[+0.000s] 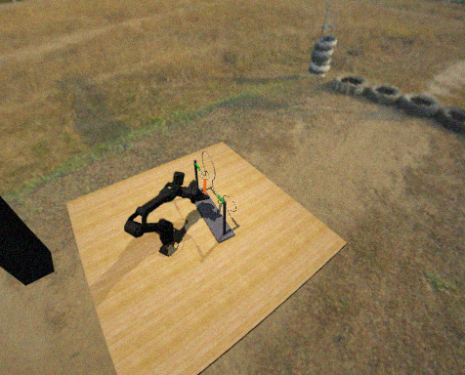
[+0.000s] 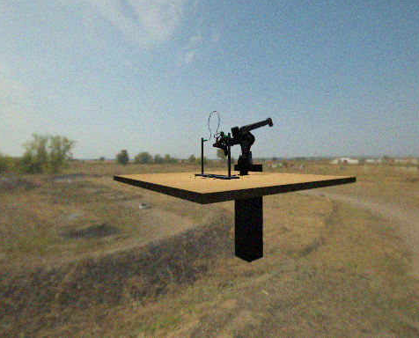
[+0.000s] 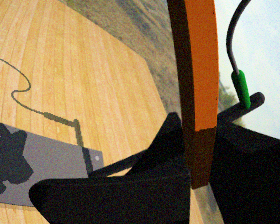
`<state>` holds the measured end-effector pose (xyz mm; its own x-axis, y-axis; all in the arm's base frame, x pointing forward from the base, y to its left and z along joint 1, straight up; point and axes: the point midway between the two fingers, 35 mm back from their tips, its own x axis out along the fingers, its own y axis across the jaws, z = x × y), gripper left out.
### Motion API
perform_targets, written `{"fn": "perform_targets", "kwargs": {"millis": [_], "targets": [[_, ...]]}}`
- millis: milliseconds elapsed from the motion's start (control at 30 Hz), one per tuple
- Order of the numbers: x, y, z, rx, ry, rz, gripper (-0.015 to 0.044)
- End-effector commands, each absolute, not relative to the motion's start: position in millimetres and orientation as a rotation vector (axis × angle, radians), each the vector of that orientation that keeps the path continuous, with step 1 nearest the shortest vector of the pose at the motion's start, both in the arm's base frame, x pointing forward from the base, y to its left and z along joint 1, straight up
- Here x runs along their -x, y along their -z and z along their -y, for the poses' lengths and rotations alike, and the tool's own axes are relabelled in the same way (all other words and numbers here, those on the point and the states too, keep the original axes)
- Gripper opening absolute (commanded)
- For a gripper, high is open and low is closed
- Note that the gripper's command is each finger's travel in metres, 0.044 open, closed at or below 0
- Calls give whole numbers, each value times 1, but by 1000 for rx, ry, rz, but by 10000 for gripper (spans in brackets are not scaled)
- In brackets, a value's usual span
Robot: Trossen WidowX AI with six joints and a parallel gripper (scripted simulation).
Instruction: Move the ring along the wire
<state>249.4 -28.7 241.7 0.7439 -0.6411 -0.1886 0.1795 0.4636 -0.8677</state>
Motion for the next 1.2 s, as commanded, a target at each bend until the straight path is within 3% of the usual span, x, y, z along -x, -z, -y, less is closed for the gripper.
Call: {"fn": "perform_targets", "kwargs": {"millis": [0,1167], "targets": [[-252,-229,22,877,503,-548,-150],[-265,-168,-83,93,274,-586,-150]]}}
